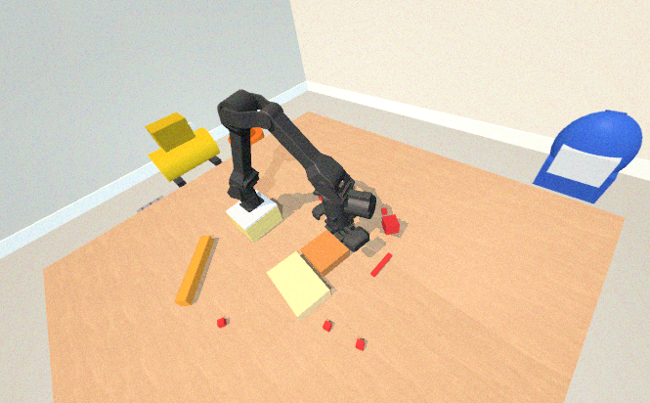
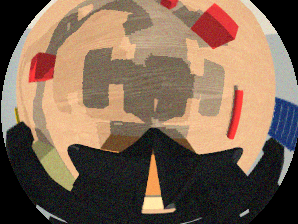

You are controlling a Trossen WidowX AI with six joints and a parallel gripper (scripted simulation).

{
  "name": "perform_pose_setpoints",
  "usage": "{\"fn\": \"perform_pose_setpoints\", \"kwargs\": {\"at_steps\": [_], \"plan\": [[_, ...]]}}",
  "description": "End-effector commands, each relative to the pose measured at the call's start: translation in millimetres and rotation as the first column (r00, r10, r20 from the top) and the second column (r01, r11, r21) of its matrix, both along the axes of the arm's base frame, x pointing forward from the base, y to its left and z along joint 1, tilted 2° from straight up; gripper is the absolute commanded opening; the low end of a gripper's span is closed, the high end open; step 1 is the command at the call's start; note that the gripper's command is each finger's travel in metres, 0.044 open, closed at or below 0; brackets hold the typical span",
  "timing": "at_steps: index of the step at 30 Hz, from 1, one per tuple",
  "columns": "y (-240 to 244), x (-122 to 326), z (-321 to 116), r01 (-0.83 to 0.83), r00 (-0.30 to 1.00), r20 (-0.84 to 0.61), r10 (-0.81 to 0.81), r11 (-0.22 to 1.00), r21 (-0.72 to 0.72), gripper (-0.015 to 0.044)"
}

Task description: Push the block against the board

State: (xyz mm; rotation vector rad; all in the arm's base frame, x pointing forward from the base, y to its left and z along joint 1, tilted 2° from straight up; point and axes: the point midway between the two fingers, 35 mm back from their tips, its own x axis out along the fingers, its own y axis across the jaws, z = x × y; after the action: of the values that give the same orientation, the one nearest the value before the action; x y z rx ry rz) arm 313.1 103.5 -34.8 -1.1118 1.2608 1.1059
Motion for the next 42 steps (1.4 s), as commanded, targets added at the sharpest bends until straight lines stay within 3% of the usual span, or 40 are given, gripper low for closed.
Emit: {"fn": "perform_pose_setpoints", "kwargs": {"at_steps": [1, 32, 37, 42], "plan": [[-2, -3, -2, -0.002, 1.000, -0.010, 0.002, 1.000, -0.010, 0.0000], [47, 7, -2, -0.002, 1.000, -0.009, 0.002, 1.000, -0.005, 0.0000], [43, 7, 50, -0.002, 1.000, -0.008, 0.002, 1.000, -0.005, 0.0000], [43, 7, 53, -0.002, 1.000, -0.009, 0.002, 1.000, -0.006, 0.0000]]}}
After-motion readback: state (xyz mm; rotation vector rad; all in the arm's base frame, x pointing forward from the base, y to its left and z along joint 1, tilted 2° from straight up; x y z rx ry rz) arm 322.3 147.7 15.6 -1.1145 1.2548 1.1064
